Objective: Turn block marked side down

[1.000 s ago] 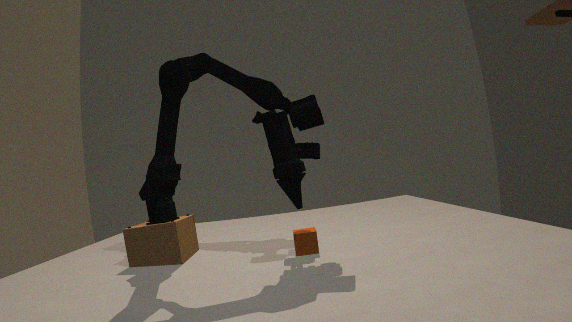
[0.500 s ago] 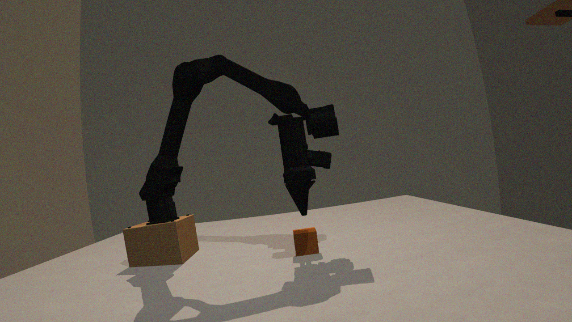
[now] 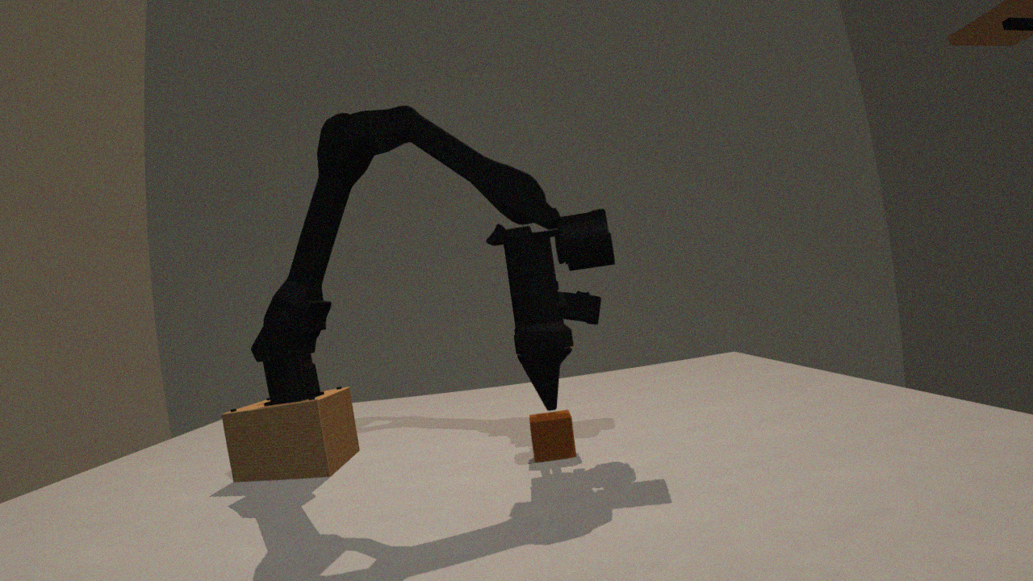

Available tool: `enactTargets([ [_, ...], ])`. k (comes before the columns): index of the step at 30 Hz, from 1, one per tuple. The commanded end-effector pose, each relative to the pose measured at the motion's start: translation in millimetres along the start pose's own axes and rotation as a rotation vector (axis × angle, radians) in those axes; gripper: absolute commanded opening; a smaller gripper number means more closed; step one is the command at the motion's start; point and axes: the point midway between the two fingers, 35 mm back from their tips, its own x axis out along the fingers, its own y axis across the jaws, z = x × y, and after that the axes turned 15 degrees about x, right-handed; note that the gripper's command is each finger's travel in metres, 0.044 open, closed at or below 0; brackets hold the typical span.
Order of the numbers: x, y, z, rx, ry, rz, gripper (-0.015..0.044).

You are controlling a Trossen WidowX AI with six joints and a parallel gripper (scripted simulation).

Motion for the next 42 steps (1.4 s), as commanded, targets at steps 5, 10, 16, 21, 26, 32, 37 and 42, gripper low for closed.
enactTargets([
  [5, 15.7, -1.4, -2.1, 0.003, 0.008, -0.007, 0.044],
  [10, 23.9, -1.5, -2.3, 0.003, 0.008, -0.007, 0.044],
  [16, 33.5, -1.6, -2.7, 0.003, 0.008, -0.007, 0.044],
  [21, 37.4, -1.6, -3.0, 0.003, 0.008, -0.007, 0.0414],
  [26, 37.4, -1.6, -3.0, 0.003, 0.008, -0.007, 0.0282],
  [32, 37.4, -1.6, -3.0, 0.003, 0.008, -0.007, 0.0184],
  [37, 37.4, -1.6, -3.0, 0.003, 0.008, -0.007, 0.015],
  [42, 37.4, -1.6, -3.0, 0.003, 0.008, -0.007, 0.0117],
])
